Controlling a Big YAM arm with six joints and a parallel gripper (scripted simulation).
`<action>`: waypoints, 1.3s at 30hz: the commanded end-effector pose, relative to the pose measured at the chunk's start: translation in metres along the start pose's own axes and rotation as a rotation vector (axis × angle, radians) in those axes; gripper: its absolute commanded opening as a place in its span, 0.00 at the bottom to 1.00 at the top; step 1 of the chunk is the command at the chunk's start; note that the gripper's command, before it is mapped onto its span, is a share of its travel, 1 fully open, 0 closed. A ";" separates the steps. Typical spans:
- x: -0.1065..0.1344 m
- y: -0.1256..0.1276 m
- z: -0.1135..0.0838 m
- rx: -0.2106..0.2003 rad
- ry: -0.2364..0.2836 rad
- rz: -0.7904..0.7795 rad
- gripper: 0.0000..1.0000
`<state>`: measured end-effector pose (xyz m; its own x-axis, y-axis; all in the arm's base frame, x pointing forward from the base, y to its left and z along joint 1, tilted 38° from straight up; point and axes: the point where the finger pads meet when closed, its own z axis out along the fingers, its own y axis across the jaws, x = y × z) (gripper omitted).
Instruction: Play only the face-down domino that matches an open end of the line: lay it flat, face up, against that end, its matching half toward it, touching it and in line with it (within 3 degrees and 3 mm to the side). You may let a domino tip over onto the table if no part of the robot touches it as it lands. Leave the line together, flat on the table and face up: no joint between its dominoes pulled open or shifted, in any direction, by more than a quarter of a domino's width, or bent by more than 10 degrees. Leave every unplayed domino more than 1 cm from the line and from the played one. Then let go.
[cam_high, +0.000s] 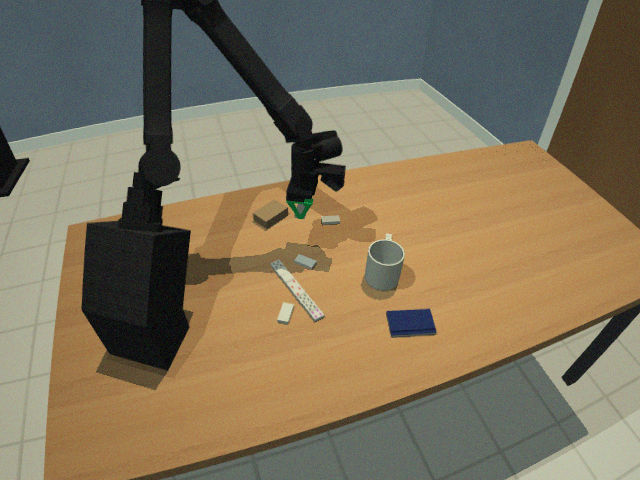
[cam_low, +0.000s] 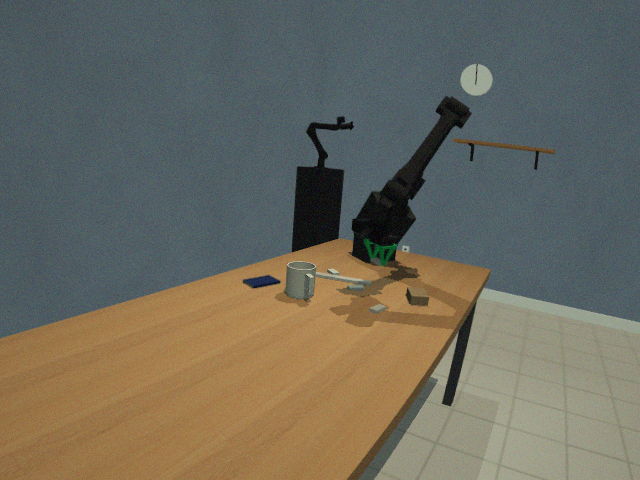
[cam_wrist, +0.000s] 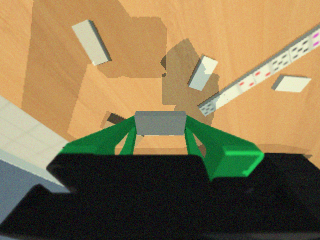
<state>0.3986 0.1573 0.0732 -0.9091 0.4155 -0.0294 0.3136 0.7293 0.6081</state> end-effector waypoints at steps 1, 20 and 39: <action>-0.017 0.015 -0.019 -0.031 -0.046 -0.021 0.53; -0.006 0.005 -0.006 -0.012 -0.017 -0.006 0.53; -0.030 0.015 -0.011 -0.019 -0.031 -0.145 0.53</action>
<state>0.4029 0.1570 0.0787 -0.9202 0.3864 -0.0623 0.2708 0.7435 0.6115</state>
